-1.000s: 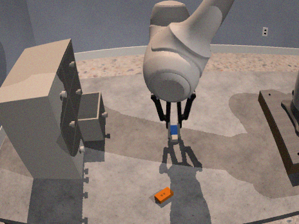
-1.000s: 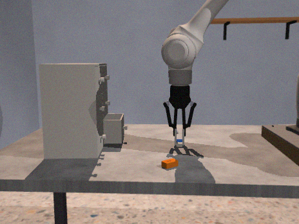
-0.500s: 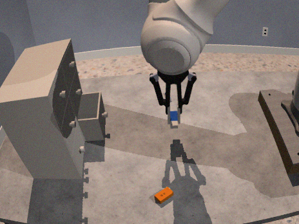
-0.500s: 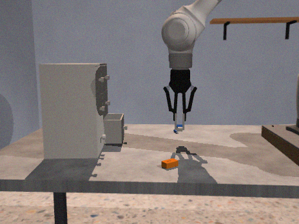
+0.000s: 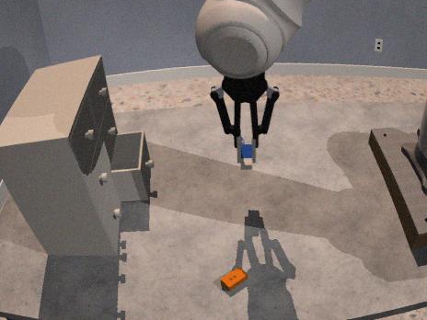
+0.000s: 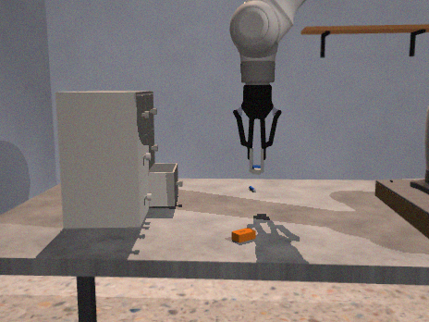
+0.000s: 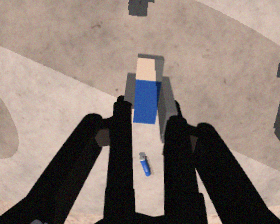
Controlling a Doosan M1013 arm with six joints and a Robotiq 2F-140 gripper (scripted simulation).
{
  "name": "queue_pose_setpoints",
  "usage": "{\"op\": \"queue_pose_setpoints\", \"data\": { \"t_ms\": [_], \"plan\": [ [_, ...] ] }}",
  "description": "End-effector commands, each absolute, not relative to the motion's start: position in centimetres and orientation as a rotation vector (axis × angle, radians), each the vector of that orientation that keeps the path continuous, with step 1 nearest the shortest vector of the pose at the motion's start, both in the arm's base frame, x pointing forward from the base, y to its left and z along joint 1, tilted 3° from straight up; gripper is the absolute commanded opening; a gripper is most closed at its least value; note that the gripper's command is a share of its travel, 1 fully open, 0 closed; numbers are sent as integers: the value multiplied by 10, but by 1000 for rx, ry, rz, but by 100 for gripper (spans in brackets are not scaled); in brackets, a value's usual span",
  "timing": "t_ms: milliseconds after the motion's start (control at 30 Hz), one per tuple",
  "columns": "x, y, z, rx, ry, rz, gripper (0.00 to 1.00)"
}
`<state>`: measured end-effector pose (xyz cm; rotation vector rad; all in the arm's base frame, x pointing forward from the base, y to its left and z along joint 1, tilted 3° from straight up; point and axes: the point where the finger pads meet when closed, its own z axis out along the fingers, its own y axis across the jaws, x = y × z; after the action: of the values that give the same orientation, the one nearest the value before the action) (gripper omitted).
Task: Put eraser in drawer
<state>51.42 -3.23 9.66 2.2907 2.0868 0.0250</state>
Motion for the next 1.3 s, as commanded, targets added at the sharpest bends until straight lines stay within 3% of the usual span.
{"op": "queue_pose_setpoints", "data": {
  "t_ms": [0,367,767,1267],
  "plan": [
    [517,-33,97,2329,2043,25,11],
    [574,-54,100,2902,1130,62,11],
    [603,-66,101,3116,145,64,11],
    [602,-65,131,3116,103,62,11]
  ]
}}
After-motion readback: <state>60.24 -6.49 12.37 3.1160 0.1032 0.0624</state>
